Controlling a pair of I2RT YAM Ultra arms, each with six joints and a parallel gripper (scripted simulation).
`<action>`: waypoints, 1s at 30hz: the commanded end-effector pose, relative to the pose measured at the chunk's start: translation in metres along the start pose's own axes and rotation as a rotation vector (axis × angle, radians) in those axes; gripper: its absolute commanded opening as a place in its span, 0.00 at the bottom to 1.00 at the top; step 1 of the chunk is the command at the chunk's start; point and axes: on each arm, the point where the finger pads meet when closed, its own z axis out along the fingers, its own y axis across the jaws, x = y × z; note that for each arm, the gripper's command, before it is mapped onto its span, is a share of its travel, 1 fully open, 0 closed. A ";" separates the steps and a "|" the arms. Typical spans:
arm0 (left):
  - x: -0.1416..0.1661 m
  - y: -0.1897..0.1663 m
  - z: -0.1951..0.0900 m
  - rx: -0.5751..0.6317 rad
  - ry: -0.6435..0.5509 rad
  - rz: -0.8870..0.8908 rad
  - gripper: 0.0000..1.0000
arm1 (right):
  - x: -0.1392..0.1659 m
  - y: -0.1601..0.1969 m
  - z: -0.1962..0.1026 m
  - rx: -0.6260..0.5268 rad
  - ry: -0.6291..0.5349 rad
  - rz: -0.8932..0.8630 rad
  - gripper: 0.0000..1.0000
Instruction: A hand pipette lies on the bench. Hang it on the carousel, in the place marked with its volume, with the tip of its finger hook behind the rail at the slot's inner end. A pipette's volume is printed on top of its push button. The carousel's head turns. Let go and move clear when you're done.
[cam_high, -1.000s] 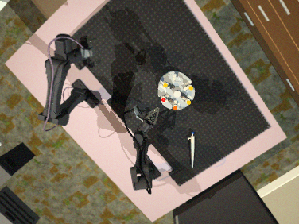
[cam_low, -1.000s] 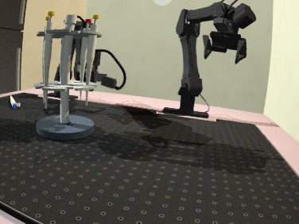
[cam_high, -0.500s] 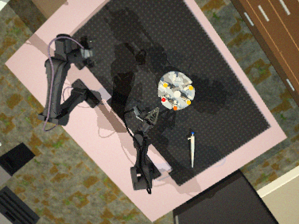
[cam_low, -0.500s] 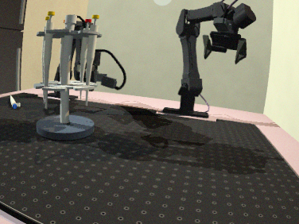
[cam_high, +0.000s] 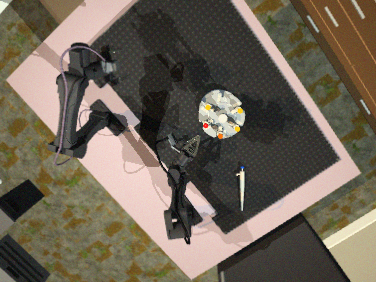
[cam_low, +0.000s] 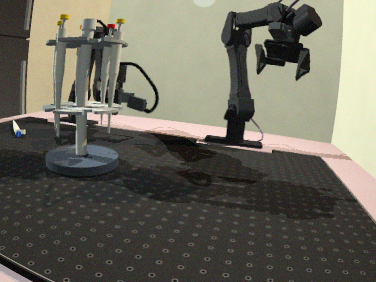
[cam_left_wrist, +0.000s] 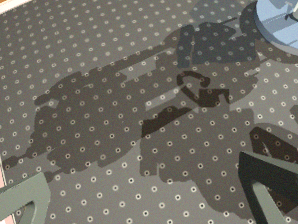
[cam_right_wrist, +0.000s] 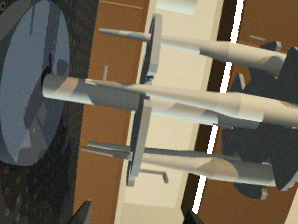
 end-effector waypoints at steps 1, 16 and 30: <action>-0.007 0.003 -0.004 -0.008 -0.029 0.016 1.00 | -0.001 -0.026 0.005 0.057 0.005 0.068 0.49; -0.007 0.003 -0.004 -0.008 -0.029 0.016 1.00 | -0.001 -0.015 0.010 0.033 0.002 0.043 0.49; -0.007 0.003 -0.004 -0.008 -0.029 0.016 1.00 | -0.001 -0.006 0.031 0.013 0.002 0.024 0.49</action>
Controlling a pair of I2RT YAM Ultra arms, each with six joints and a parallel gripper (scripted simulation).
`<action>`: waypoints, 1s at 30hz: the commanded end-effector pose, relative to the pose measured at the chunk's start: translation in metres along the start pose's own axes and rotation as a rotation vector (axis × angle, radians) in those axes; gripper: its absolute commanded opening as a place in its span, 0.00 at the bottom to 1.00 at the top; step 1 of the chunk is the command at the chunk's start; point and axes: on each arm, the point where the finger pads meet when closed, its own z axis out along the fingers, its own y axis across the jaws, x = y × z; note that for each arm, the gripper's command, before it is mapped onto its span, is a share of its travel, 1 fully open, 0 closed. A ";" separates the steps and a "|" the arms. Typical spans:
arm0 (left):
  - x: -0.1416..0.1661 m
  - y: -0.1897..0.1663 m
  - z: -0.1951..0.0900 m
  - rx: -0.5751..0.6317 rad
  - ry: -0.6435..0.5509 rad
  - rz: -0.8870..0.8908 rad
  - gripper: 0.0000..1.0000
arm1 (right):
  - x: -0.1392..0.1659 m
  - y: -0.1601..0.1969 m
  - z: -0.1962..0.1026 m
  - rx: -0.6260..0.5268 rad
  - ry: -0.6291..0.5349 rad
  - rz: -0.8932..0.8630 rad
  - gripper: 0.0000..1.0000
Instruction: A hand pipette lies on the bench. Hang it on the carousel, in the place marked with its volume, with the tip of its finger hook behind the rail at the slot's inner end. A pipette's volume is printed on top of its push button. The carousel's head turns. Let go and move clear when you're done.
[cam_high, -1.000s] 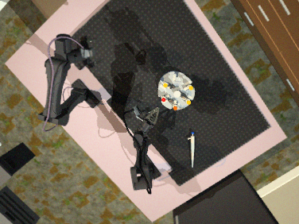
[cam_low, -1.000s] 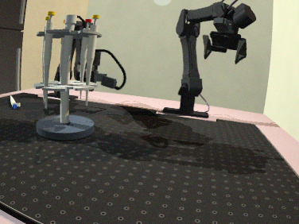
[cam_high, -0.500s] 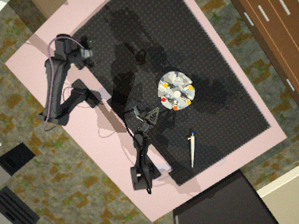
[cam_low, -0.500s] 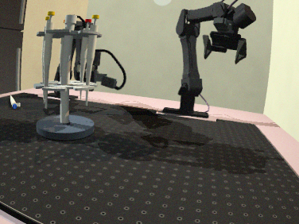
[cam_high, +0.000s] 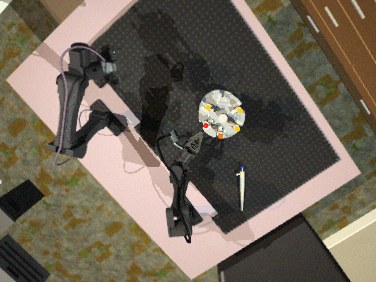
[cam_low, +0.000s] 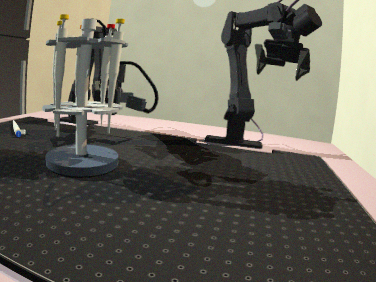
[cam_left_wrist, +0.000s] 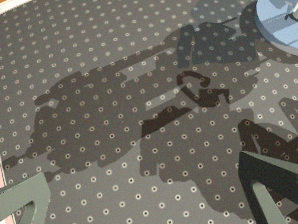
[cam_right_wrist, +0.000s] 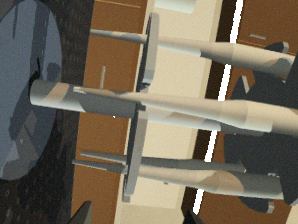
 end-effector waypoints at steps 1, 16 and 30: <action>-0.007 0.003 -0.004 -0.008 -0.029 0.016 1.00 | -0.001 -0.003 0.013 0.008 0.000 0.017 0.49; -0.007 0.003 -0.004 -0.008 -0.029 0.016 1.00 | -0.001 -0.003 0.034 0.008 0.000 0.018 0.49; -0.007 0.003 -0.004 -0.008 -0.029 0.016 1.00 | -0.001 -0.004 0.054 0.011 0.000 0.020 0.49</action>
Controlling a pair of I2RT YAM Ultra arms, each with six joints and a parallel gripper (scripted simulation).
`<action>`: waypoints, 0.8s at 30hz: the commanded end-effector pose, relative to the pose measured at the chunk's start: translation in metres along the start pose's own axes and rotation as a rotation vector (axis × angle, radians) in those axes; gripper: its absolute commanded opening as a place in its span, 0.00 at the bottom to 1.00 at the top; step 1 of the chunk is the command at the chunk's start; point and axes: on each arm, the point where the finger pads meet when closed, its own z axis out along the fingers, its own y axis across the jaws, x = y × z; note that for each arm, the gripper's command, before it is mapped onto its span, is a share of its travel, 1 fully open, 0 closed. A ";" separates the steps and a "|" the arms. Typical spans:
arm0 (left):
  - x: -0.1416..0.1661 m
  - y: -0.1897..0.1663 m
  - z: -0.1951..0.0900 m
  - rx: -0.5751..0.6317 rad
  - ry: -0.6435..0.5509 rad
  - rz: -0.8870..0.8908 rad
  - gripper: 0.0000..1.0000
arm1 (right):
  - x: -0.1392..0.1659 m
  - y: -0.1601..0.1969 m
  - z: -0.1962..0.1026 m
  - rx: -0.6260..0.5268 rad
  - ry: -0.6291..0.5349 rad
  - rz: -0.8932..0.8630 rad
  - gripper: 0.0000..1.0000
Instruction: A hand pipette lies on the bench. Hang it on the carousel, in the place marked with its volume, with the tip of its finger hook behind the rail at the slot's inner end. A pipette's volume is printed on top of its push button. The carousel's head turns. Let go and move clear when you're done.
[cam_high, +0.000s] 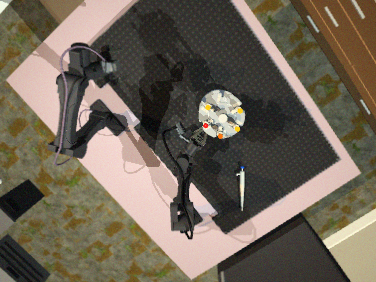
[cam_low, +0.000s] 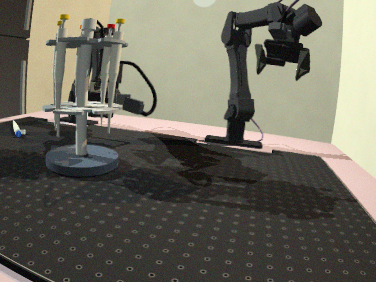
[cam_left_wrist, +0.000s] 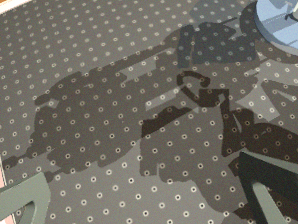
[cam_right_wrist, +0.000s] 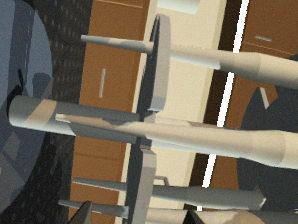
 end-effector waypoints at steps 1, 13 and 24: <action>-0.007 0.003 -0.004 -0.008 -0.029 0.016 1.00 | -0.001 -0.006 0.012 0.015 -0.001 0.022 0.49; -0.007 0.003 -0.004 -0.008 -0.029 0.016 1.00 | 0.000 -0.019 0.013 0.042 0.001 0.042 0.00; -0.007 0.003 -0.004 -0.008 -0.029 0.016 1.00 | 0.001 -0.022 0.013 0.053 0.007 0.045 0.00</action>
